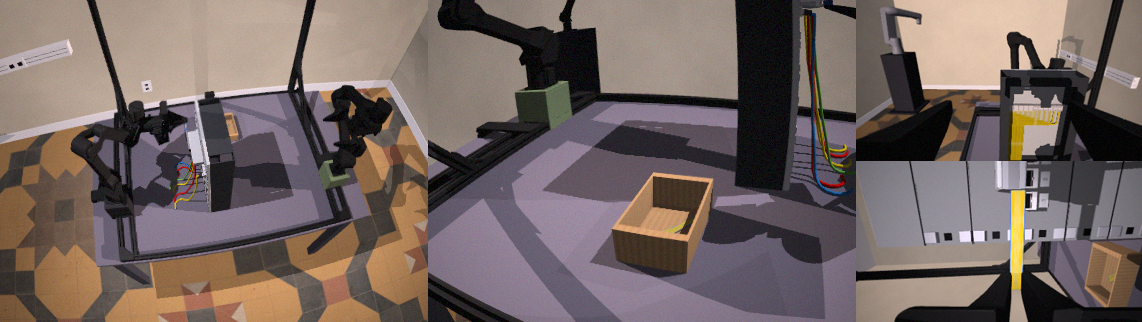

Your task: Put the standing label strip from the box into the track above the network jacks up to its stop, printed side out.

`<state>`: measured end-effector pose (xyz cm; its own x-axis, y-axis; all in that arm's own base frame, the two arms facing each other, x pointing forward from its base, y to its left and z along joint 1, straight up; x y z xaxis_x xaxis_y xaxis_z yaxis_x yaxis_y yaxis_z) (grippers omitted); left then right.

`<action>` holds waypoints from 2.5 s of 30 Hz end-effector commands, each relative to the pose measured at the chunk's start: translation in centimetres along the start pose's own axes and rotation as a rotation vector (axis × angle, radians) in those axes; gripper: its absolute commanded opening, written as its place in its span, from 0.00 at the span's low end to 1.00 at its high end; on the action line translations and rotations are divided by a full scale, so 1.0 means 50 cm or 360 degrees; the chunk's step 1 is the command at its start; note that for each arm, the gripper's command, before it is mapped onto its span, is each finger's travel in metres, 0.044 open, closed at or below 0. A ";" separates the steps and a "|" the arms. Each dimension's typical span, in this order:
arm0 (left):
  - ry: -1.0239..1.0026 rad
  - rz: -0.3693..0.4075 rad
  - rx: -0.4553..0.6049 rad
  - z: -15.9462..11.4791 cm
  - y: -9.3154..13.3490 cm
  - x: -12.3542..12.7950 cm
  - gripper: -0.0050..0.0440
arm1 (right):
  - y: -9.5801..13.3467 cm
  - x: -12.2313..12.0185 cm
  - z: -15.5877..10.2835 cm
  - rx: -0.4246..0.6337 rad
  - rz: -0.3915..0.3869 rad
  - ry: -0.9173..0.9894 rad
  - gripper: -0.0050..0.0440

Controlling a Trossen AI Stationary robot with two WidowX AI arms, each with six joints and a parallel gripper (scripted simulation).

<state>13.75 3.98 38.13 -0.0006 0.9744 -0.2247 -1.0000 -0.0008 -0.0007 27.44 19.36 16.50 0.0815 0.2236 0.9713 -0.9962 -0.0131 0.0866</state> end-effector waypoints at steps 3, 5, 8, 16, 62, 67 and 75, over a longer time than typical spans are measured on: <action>-0.0008 -0.0001 0.0000 0.004 0.000 -0.001 1.00 | -0.001 0.011 -0.003 -0.0003 0.0010 -0.0011 0.00; -0.0008 -0.0001 0.0000 0.004 0.000 -0.001 1.00 | -0.002 0.012 -0.003 -0.0003 0.0010 -0.0011 0.00; -0.0008 -0.0001 0.0000 0.004 0.000 -0.001 1.00 | -0.002 0.013 -0.003 -0.0003 0.0010 -0.0011 0.00; -0.0008 -0.0001 0.0000 0.004 0.000 -0.001 1.00 | -0.002 0.017 -0.002 -0.0003 0.0010 -0.0011 0.00; -0.0008 -0.0001 0.0000 0.004 0.000 -0.001 1.00 | -0.002 0.027 0.006 -0.0003 0.0010 -0.0011 0.00; -0.0008 -0.0001 0.0000 0.004 0.000 -0.001 1.00 | -0.002 0.026 0.006 -0.0003 0.0010 -0.0011 0.00; -0.0008 -0.0001 0.0000 0.004 0.000 -0.001 1.00 | -0.002 0.027 0.003 -0.0003 0.0010 -0.0011 0.00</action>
<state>13.75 3.98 38.13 -0.0007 0.9744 -0.2247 -1.0000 -0.0008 -0.0006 27.53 19.30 16.83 0.0950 0.2404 0.9660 -0.9949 -0.0095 0.1002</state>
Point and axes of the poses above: on each arm, the point midway between the two fingers, 35 mm back from their tips, its own y axis back along the fingers, its own x axis across the jaws, z = x × y, the point moved 2 cm from there along y, back along the fingers, and after that the axes turned 13 degrees about y, right-handed, at the moved point
